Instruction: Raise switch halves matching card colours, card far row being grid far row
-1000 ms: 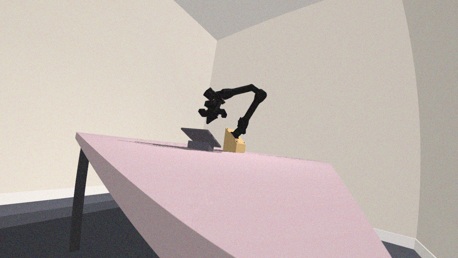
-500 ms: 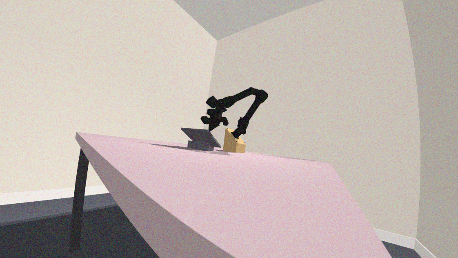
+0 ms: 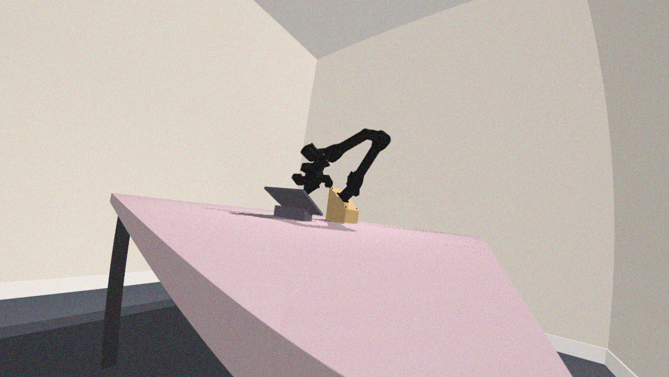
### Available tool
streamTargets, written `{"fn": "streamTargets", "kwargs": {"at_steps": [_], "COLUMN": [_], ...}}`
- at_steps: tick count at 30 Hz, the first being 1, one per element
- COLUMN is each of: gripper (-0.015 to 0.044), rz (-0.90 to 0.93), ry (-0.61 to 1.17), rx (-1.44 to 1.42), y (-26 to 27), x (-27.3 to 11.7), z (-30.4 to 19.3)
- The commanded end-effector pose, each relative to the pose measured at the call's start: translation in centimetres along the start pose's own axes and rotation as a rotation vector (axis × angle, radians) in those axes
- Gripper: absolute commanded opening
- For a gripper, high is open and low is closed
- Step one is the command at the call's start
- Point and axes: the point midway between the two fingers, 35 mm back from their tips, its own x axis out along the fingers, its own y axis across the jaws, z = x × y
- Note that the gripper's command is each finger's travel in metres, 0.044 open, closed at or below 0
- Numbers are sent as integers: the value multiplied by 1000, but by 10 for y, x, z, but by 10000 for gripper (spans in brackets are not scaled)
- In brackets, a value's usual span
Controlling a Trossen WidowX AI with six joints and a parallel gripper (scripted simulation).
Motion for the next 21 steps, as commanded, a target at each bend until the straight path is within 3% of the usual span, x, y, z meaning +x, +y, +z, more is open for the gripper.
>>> {"fn": "streamTargets", "kwargs": {"at_steps": [1, 21], "gripper": [0, 0], "rz": [4, 4], "ry": [5, 5], "rx": [8, 8], "y": [1, 1], "x": [5, 16], "z": [-3, -3]}}
